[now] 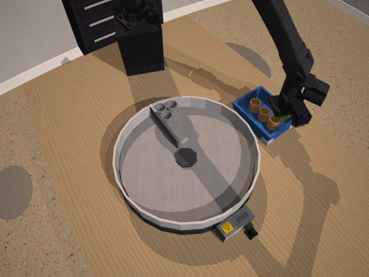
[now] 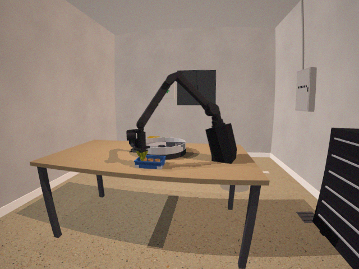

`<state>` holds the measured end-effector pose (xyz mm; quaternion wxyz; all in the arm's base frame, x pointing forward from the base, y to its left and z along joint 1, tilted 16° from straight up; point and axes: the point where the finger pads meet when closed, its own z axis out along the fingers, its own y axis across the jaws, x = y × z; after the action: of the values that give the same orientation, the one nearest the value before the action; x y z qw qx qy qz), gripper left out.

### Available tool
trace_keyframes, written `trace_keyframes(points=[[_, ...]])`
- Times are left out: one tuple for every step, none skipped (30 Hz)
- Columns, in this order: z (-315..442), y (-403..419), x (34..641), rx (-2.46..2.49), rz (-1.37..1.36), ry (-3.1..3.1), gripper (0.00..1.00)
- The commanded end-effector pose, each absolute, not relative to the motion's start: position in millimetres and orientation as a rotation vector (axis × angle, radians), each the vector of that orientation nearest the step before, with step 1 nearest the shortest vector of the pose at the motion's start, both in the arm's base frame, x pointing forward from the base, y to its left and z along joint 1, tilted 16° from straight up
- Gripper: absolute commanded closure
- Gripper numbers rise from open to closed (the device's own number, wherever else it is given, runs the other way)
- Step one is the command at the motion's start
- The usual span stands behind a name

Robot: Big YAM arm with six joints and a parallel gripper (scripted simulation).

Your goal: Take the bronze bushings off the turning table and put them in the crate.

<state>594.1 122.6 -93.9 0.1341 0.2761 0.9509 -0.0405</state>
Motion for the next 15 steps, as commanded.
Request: trace_keyframes(points=[[-69, 132, 619, 0.773, -0.081, 2.720, 1.00], [-73, 132, 618, 0.773, -0.086, 2.727, 1.00], [-76, 133, 617, 0.773, -0.090, 2.731, 1.00], [-74, 134, 618, 0.773, -0.087, 2.728, 1.00], [-69, 134, 620, 0.772, -0.081, 2.721, 1.00], [-64, 135, 622, 0.771, -0.075, 2.715, 1.00], [-63, 135, 622, 0.771, -0.074, 2.714, 1.00], [-63, 135, 622, 0.771, -0.074, 2.714, 1.00], [-63, 135, 622, 0.771, -0.074, 2.714, 1.00], [-63, 135, 622, 0.771, -0.074, 2.714, 1.00], [-63, 135, 622, 0.771, -0.074, 2.714, 1.00], [-63, 135, 622, 0.771, -0.074, 2.714, 1.00], [-63, 135, 622, 0.771, -0.074, 2.714, 1.00], [-63, 135, 622, 0.771, -0.074, 2.714, 1.00], [-63, 135, 622, 0.771, -0.074, 2.714, 1.00]])
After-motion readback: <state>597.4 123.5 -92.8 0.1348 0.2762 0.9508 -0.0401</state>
